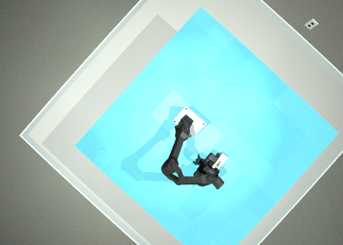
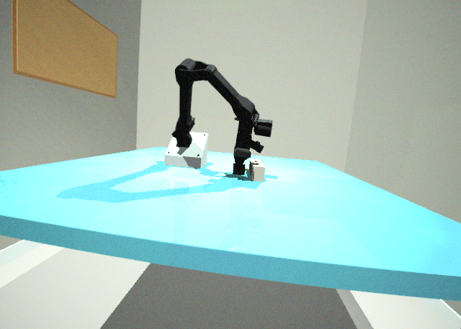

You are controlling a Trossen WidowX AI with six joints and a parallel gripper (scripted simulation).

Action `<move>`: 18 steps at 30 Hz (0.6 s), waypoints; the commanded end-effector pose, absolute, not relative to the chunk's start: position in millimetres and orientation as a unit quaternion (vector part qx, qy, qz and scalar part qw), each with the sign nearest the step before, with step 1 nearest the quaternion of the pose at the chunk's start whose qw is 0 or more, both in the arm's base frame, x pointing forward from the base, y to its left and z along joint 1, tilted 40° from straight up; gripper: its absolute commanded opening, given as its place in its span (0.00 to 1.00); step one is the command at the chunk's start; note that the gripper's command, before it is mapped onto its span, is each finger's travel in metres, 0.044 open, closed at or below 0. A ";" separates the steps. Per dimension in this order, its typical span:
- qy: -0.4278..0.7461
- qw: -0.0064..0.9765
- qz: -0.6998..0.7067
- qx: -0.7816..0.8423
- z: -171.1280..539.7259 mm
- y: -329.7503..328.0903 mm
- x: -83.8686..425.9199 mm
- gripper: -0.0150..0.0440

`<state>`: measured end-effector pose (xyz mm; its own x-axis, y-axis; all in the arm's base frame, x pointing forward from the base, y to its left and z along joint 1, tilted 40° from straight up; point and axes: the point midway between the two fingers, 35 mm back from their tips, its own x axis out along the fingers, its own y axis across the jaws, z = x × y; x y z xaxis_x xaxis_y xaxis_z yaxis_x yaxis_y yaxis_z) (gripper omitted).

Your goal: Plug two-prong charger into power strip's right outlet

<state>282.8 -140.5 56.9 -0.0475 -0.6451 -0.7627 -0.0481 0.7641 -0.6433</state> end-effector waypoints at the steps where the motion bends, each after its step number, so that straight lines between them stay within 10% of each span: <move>1: 0.685 0.641 -0.235 -0.254 57.7 -141.0 283.2 0.25; 18: 0.685 0.641 -0.235 -0.254 58.6 -141.2 287.2 0.25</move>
